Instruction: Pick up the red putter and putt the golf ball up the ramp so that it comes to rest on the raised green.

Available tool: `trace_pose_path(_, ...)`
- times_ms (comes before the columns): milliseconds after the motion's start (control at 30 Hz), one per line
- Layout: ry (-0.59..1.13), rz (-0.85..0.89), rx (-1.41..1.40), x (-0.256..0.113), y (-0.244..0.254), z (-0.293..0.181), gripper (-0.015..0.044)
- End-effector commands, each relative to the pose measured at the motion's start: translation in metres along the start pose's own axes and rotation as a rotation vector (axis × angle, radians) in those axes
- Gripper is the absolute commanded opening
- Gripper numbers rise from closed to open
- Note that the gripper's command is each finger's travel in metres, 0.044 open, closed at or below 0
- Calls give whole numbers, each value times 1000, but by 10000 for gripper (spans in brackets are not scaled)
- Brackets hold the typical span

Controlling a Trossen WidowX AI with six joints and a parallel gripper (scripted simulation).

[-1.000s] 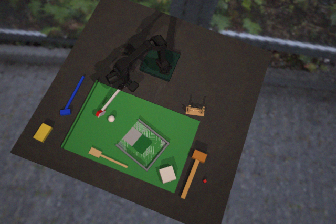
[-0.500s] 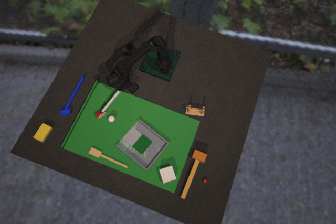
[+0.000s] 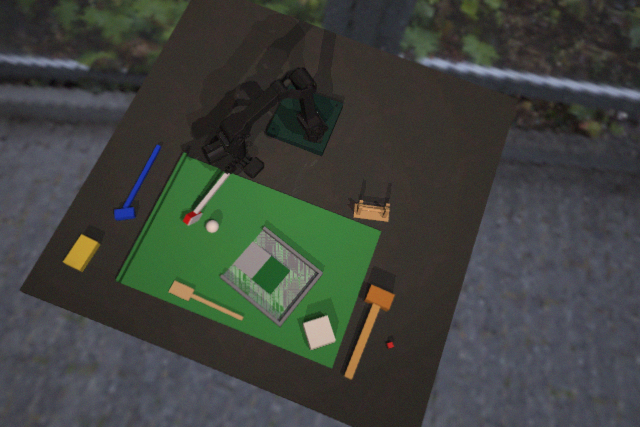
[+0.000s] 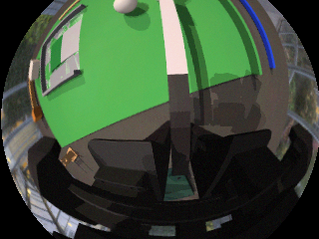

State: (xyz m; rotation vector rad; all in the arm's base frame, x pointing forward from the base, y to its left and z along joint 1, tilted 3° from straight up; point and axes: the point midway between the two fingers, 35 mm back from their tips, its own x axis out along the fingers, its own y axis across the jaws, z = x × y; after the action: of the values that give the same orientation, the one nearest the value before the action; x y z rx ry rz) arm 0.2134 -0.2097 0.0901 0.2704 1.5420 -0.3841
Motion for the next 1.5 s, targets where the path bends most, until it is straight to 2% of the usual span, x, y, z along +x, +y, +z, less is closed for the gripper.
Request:
trace_pose_path(0, -3, -2, -1, 0, -10, 2, 0)
trace_pose_path(167, -3, -5, -3, 2, -28, 2, 0)
trace_pose_path(433, 3, -1, 4, 3, -25, -1, 0)
trace_pose_path(800, -3, 9, -3, 2, 108, 1, 0)
trace_pose_path(1000, -3, 9, -3, -6, 110, 1, 0)
trace_pose_path(1367, -3, 9, -3, -57, 109, 0, 0)
trace_pose_path(1467, 12, 10, -8, -49, 110, 0, 0)
